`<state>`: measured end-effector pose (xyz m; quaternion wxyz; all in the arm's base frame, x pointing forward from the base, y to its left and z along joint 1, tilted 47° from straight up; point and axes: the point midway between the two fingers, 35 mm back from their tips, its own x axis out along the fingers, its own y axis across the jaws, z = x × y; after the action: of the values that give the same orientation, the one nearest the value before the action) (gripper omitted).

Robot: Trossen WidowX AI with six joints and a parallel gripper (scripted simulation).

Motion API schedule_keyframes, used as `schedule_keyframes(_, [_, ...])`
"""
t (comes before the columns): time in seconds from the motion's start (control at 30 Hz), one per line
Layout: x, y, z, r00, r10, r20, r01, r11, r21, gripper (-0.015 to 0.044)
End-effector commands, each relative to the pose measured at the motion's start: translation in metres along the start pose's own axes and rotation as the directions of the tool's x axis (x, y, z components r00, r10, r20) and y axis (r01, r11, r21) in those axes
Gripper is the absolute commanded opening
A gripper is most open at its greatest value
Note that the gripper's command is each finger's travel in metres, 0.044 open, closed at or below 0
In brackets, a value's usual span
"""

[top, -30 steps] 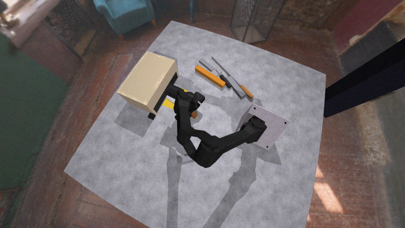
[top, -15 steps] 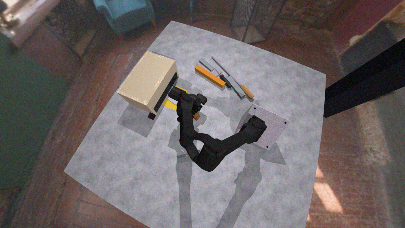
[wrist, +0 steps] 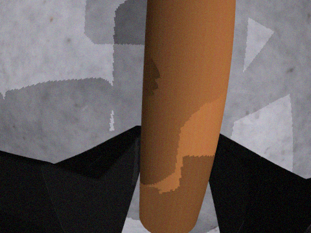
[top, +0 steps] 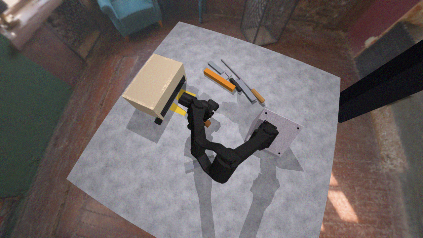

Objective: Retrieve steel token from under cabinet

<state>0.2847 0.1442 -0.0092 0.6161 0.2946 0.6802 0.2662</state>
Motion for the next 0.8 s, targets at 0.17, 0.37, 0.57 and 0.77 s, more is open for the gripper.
schedule_keyframes(0.17, [0.001,0.0,-0.014,1.0,-0.001,-0.006,0.001,1.0,0.008,0.0])
schedule_keyframes(0.37, [0.001,0.0,-0.021,1.0,-0.001,-0.006,0.001,1.0,0.008,0.0])
schedule_keyframes(0.57, [0.001,0.001,-0.027,1.0,-0.001,-0.007,0.001,1.0,0.008,0.0])
schedule_keyframes(0.77, [0.001,0.001,-0.034,1.0,-0.001,-0.007,0.001,1.0,0.008,0.0])
